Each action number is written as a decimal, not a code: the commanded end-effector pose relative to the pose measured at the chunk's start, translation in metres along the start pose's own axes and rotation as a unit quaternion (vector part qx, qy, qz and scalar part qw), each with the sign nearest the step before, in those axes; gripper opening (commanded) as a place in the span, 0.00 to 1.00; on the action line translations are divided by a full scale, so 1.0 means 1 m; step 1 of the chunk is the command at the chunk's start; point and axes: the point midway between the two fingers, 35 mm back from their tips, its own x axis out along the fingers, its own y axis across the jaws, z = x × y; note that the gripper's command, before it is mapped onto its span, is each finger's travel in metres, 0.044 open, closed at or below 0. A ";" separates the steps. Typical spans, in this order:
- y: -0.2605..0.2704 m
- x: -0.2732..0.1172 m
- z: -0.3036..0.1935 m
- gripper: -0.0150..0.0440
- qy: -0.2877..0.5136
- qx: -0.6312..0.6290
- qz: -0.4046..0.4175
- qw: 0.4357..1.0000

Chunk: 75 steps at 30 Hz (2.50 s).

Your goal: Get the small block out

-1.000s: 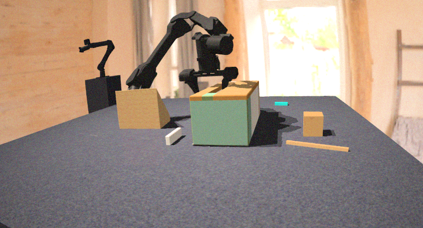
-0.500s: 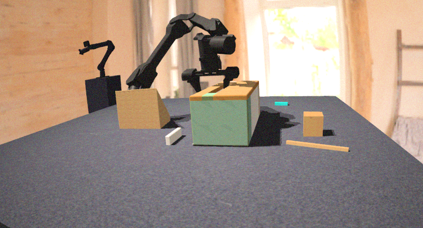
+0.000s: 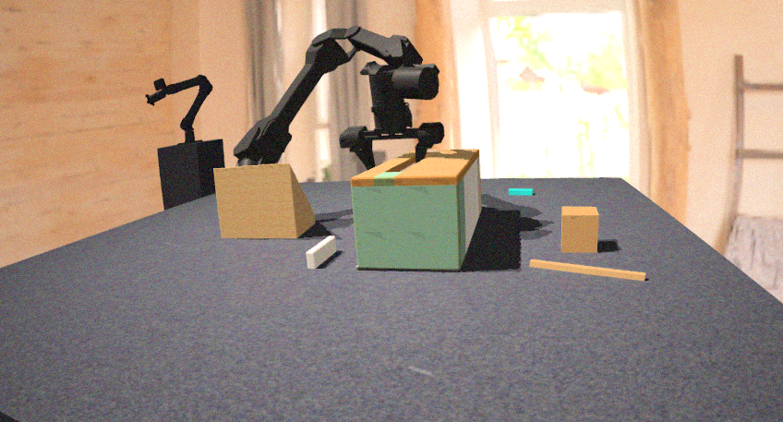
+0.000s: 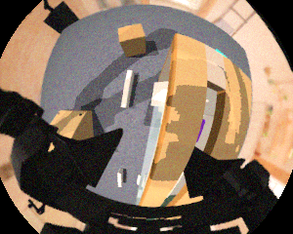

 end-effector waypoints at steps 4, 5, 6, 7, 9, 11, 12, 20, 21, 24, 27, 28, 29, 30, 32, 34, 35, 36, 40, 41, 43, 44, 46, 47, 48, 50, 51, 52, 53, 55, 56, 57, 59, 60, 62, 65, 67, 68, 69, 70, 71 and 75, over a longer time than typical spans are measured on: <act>0.000 0.004 0.013 0.93 -0.002 -0.001 0.002 1.000; 0.000 0.004 0.015 0.93 -0.002 -0.001 0.002 1.000; 0.000 0.005 0.016 0.93 -0.002 -0.001 0.002 1.000; 0.000 0.005 0.018 0.93 -0.002 -0.001 0.002 1.000; 0.000 0.005 0.021 0.93 -0.002 -0.001 0.002 1.000; 0.000 0.006 0.024 0.93 -0.002 -0.001 0.002 1.000; 0.000 0.006 0.025 0.93 -0.002 -0.001 0.002 1.000; 0.000 0.008 0.036 0.93 -0.002 -0.001 0.002 1.000; 0.000 0.009 0.037 0.93 -0.002 -0.001 0.002 1.000; 0.000 0.010 0.041 0.93 -0.002 -0.001 0.002 1.000; 0.000 0.010 0.046 0.93 -0.003 -0.001 0.002 1.000; 0.000 0.011 0.048 0.93 -0.003 -0.001 0.002 1.000; 0.000 0.011 0.049 0.93 -0.003 -0.001 0.002 1.000; 0.000 0.011 0.051 0.93 -0.003 -0.001 0.002 1.000; 0.000 0.010 0.052 0.93 -0.002 -0.001 0.002 1.000; -0.001 0.000 0.053 0.93 -0.001 -0.001 0.002 1.000; -0.002 -0.007 0.053 0.93 0.000 -0.001 0.002 1.000; -0.002 -0.016 0.054 0.93 0.001 0.000 0.002 1.000; 0.000 -0.049 0.057 0.93 0.000 0.000 0.004 1.000; 0.000 -0.051 0.057 0.93 0.000 -0.001 0.004 1.000; 0.000 -0.051 0.057 0.93 0.000 -0.001 0.004 1.000; 0.000 -0.051 0.057 0.93 0.000 -0.001 0.004 1.000; 0.000 -0.051 0.057 0.93 0.000 -0.001 0.004 1.000; -0.001 -0.047 0.056 0.93 -0.001 0.002 -0.001 1.000; 0.000 -0.047 0.057 0.89 0.001 -0.008 -0.002 1.000; 0.004 -0.047 0.063 0.80 0.018 -0.083 -0.015 0.996; 0.007 -0.048 0.068 0.75 0.032 -0.140 -0.025 0.989; 0.010 -0.048 0.072 0.74 0.046 -0.197 -0.033 0.979; 0.013 -0.048 0.076 0.74 0.060 -0.252 -0.041 0.965; 0.019 -0.049 0.085 0.74 0.090 -0.360 -0.054 0.927; 0.022 -0.049 0.088 0.74 0.106 -0.412 -0.060 0.903; 0.025 -0.050 0.092 0.74 0.122 -0.463 -0.064 0.876; 0.031 -0.050 0.100 0.74 0.155 -0.557 -0.071 0.813; 0.034 -0.050 0.103 0.74 0.171 -0.602 -0.073 0.777; 0.039 -0.051 0.110 0.74 0.202 -0.676 -0.075 0.705; 0.041 -0.051 0.112 0.74 0.213 -0.700 -0.075 0.677; 0.041 -0.051 0.112 0.74 0.213 -0.700 -0.075 0.677; 0.041 -0.051 0.112 0.74 0.213 -0.700 -0.075 0.677; 0.041 -0.051 0.112 0.74 0.213 -0.700 -0.075 0.677; 0.041 -0.051 0.112 0.74 0.213 -0.700 -0.075 0.677; 0.041 -0.051 0.112 0.74 0.213 -0.700 -0.075 0.677; 0.041 -0.051 0.112 0.74 0.213 -0.700 -0.075 0.677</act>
